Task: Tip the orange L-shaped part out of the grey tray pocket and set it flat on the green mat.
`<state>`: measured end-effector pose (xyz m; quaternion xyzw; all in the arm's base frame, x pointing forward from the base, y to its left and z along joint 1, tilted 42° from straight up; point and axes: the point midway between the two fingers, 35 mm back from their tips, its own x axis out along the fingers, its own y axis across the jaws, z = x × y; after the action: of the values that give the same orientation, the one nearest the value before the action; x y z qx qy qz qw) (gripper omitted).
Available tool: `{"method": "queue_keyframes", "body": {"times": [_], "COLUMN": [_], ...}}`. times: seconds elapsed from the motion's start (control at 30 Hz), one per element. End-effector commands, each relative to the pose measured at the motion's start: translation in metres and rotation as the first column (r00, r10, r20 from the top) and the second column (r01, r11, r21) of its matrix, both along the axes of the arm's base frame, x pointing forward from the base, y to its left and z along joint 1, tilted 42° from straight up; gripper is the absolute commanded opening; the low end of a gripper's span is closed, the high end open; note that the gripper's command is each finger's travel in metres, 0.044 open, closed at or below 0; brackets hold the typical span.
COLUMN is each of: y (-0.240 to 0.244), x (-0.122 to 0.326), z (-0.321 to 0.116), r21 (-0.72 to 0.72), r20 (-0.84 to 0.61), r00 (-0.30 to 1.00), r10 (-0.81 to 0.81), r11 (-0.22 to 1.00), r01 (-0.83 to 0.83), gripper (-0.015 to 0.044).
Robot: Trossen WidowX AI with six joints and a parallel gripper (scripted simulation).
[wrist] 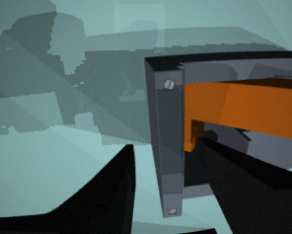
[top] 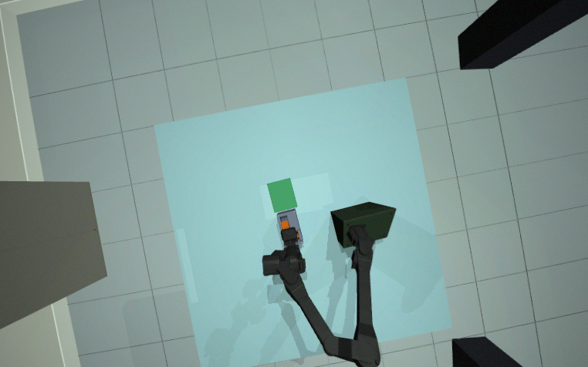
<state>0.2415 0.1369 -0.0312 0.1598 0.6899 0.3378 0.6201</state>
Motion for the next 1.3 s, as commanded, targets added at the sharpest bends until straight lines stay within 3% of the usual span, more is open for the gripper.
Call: {"method": "queue_keyframes", "body": {"times": [0.0,1.0,1.13,1.27], "y": [-0.033,-0.045,-0.051,-0.065], "x": [0.014,0.017,0.021,0.029], "z": [0.032,0.043,0.038,0.026], "r21": [0.001,0.006,-0.031,-0.169], "r20": [0.026,0.032,-0.08,-0.309], "r00": [1.0,0.999,0.985,0.836], "r10": [-0.008,-0.024,-0.156,-0.453], "r11": [1.0,1.0,0.988,0.891], "r01": [0.008,0.024,0.154,0.421], "gripper": [0.018,0.018,0.028,0.028]}}
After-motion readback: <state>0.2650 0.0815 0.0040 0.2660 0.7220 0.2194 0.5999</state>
